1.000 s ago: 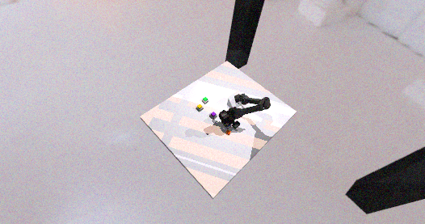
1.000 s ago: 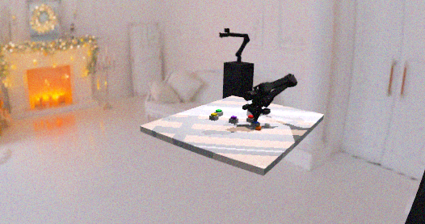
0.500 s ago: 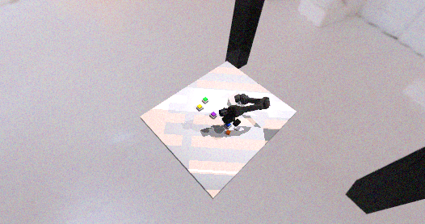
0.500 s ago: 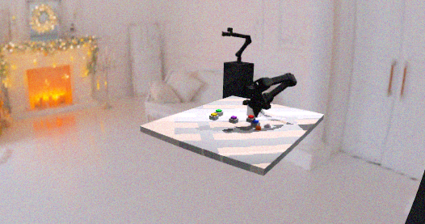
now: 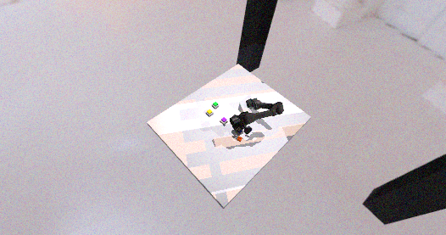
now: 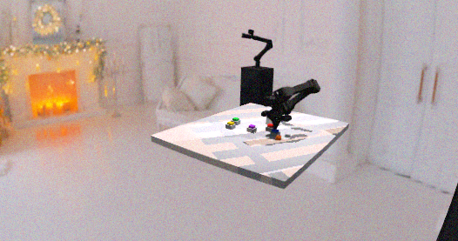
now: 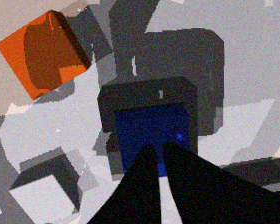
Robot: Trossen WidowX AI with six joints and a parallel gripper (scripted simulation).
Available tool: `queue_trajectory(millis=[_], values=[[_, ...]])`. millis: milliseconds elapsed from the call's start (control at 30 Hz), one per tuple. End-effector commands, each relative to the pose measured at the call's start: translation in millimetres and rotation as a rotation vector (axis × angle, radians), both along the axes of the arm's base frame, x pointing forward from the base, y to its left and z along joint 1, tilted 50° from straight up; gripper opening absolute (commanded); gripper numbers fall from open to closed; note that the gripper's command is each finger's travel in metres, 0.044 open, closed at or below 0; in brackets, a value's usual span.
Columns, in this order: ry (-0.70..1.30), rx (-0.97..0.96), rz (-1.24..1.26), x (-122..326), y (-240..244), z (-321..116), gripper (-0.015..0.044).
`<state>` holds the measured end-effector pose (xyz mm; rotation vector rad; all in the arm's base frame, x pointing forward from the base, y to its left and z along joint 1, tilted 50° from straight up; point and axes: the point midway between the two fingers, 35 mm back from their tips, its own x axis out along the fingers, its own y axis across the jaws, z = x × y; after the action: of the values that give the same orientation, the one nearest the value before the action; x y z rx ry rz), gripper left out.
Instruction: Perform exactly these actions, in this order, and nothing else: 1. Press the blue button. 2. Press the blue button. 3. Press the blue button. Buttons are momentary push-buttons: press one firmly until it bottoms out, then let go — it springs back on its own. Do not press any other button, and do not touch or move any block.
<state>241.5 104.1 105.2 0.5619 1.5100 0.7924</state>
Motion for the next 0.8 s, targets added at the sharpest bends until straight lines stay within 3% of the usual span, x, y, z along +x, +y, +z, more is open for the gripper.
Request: queue_trajectory(millis=[0,767], values=[[0.002,0.004,-0.002,-1.0,4.6,-3.3,0.002],[0.0,0.001,-0.001,-0.1,0.2,-0.3,0.002]])
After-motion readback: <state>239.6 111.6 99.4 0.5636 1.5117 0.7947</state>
